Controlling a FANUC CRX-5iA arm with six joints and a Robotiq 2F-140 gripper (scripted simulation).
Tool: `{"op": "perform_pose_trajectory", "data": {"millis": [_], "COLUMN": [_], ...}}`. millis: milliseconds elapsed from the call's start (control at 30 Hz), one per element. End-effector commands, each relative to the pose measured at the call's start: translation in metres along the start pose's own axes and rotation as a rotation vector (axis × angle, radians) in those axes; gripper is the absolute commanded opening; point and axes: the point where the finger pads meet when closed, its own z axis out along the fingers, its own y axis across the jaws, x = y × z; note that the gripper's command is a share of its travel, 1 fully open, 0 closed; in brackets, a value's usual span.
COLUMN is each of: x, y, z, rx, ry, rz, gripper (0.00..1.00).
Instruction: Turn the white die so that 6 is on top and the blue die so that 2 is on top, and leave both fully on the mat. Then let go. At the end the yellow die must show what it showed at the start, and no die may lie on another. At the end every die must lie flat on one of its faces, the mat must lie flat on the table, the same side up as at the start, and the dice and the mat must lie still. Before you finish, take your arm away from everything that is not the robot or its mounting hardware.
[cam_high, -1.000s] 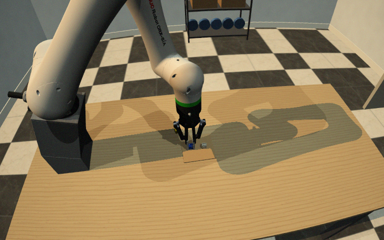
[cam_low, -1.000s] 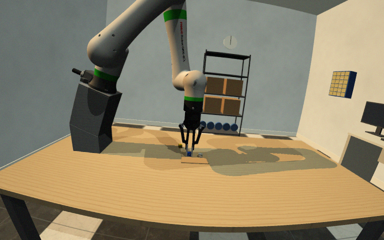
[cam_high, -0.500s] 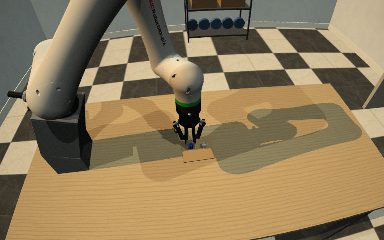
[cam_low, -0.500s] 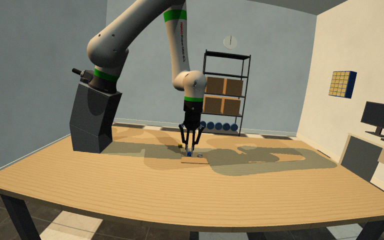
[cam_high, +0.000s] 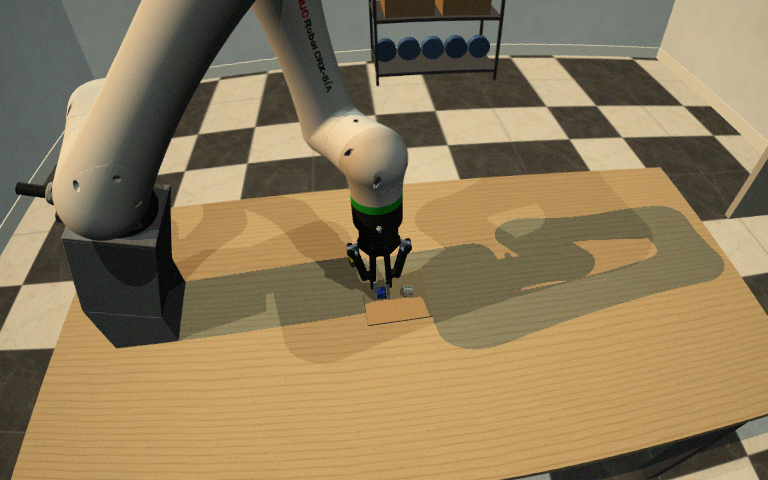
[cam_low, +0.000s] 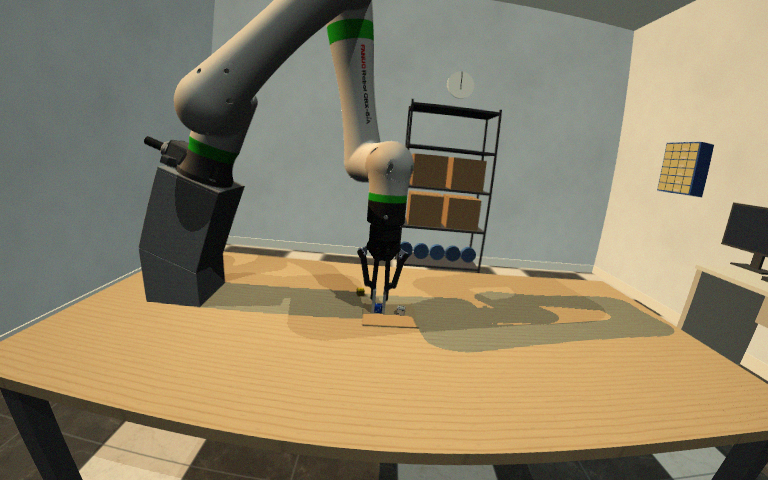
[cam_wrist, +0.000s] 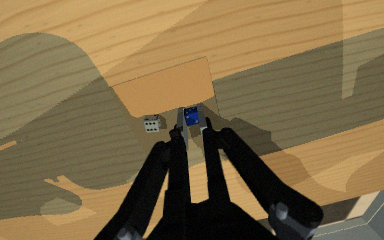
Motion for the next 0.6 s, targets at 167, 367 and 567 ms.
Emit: {"op": "perform_pose_trajectory", "data": {"millis": [167,367,567], "x": [0.0,0.0,0.0], "y": [-0.0001,-0.0001,-0.0001], "z": [-0.0001,-0.0001,-0.0001], "rx": [0.0,0.0,0.0], "ry": [0.0,0.0,0.0], "rz": [0.0,0.0,0.0], "gripper": [0.09,0.09,0.14]}}
